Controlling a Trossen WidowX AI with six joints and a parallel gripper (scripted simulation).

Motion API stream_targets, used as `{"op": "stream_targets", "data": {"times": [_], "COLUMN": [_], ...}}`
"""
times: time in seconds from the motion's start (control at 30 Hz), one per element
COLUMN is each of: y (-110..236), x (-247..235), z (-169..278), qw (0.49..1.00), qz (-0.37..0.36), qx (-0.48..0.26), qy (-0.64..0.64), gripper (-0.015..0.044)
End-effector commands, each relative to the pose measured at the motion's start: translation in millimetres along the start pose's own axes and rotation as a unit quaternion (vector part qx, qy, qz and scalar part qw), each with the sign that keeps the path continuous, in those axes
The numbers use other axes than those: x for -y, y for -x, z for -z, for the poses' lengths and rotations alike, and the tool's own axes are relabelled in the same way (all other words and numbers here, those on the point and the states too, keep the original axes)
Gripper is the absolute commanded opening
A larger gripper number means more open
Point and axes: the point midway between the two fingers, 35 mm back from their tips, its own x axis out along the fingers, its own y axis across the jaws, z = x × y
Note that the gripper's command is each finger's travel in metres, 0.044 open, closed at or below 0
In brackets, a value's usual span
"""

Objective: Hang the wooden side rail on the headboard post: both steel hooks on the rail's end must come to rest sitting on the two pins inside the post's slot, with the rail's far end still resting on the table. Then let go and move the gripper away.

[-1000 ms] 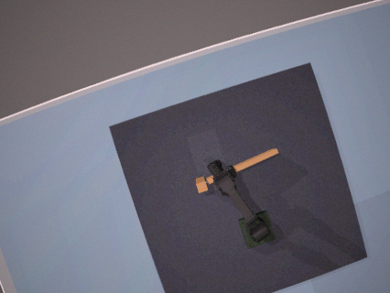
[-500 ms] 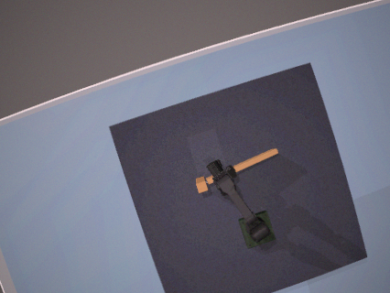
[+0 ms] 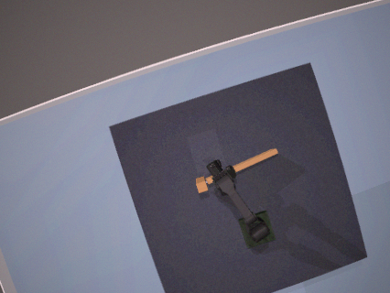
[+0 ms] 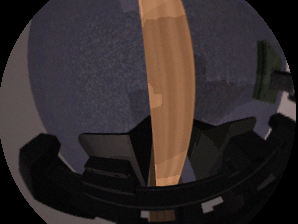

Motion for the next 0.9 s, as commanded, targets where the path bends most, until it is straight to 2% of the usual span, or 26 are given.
{"op": "stream_targets", "data": {"times": [0.0,0.87], "y": [2.9,1.2], "x": [-1.6,-0.1], "z": [1.9,5.0], "qw": [1.0,1.0], "qz": [-0.005,-0.005], "qx": [-0.002,-0.002], "qy": [-0.001,-0.001], "gripper": [0.0,0.0]}}
